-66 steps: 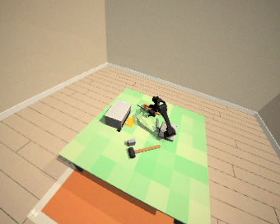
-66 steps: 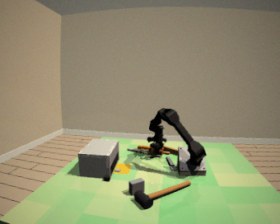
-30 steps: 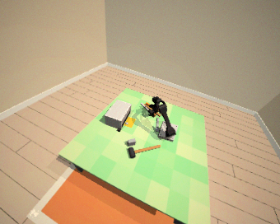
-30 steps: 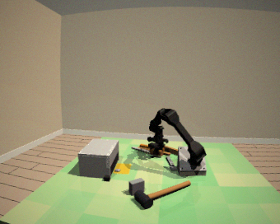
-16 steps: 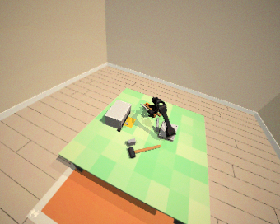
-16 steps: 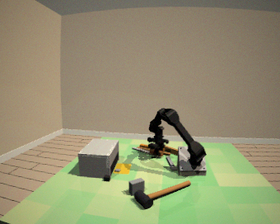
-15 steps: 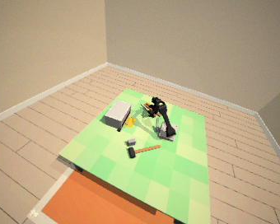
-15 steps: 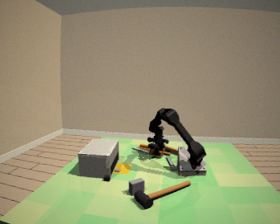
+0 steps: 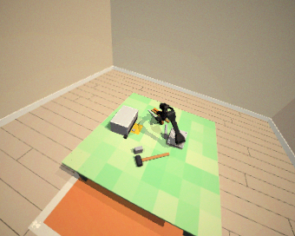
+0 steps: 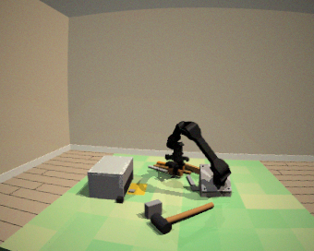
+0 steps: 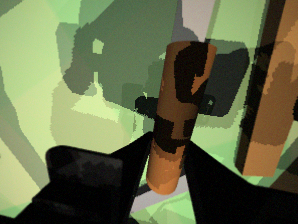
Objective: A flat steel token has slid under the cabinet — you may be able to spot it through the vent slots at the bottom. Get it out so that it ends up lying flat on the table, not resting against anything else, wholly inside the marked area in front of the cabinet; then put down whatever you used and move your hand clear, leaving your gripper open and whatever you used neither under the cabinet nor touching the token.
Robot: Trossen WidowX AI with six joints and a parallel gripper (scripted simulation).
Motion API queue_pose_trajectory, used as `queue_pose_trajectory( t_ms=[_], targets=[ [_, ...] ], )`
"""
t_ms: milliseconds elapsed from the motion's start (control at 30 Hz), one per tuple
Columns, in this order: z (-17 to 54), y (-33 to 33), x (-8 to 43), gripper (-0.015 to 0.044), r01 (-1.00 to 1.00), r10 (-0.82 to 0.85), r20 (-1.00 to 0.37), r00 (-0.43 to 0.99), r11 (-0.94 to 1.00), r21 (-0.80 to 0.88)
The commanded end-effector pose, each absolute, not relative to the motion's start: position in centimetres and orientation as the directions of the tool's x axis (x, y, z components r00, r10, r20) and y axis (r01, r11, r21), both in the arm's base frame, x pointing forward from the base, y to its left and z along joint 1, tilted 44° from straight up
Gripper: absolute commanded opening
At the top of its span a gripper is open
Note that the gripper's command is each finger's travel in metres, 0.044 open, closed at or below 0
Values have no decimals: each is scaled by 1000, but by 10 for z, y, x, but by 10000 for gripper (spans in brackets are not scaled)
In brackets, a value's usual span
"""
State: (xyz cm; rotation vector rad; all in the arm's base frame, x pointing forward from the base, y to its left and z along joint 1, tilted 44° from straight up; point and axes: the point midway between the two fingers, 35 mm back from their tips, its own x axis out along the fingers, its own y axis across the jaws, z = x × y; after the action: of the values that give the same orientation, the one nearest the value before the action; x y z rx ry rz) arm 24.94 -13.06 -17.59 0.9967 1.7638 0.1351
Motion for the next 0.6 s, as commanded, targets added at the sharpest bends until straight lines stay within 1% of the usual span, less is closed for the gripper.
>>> queue_pose_trajectory(
  t_ms=[0, 567],
  targets=[
    [-171, -132, 253, 0, 559, 671, -738, -75, 641, 526],
    [-159, -119, 254, 0, 562, 672, -737, -75, 639, 525]
  ],
)
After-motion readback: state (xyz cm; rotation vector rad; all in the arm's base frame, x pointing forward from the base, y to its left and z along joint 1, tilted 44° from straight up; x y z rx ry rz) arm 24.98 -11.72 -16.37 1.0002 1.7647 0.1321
